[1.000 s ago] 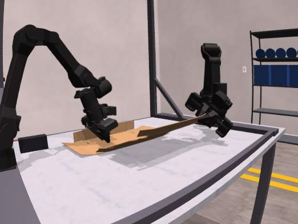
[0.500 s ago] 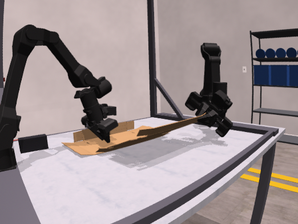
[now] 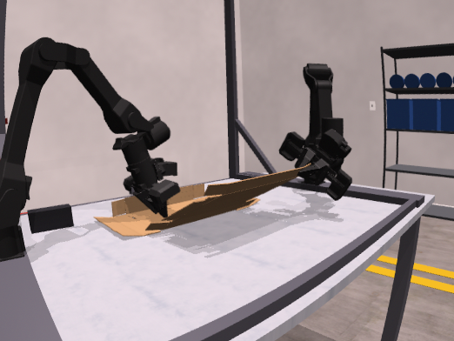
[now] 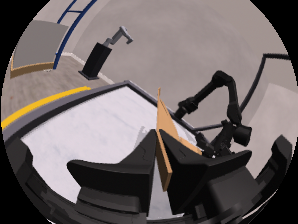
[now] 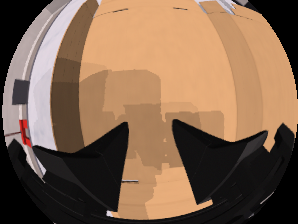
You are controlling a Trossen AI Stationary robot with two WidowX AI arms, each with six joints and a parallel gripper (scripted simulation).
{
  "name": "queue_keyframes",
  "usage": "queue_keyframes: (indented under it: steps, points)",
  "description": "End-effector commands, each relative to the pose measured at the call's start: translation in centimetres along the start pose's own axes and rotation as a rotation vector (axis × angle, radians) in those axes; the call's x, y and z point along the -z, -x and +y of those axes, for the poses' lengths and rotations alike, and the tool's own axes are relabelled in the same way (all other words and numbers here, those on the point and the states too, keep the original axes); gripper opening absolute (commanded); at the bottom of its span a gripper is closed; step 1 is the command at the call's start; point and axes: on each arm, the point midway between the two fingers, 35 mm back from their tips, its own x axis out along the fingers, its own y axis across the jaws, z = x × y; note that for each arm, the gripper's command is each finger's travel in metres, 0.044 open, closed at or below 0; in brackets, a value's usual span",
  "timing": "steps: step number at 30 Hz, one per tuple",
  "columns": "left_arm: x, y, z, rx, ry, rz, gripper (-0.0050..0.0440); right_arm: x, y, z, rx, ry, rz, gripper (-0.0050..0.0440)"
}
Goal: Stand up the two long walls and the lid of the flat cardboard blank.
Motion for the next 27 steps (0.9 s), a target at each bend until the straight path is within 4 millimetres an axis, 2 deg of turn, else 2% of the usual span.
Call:
queue_keyframes:
  steps: [1,11,27]
  points:
    - [-1.3,0.0,-0.8,-0.003,-0.015,-0.026,0.0000,3.6,-2.4,-0.5,0.017,0.000,0.123,0.0195]
    - [-1.7,0.1,-2.0,-0.005,-0.013,-0.026,0.0000,3.4,-2.4,-0.3,0.016,0.001,0.122,0.0195]
    - [-2.3,0.3,-4.0,-0.004,-0.130,-0.037,0.0000,3.3,-2.3,-0.3,0.018,0.000,0.125,0.0195]
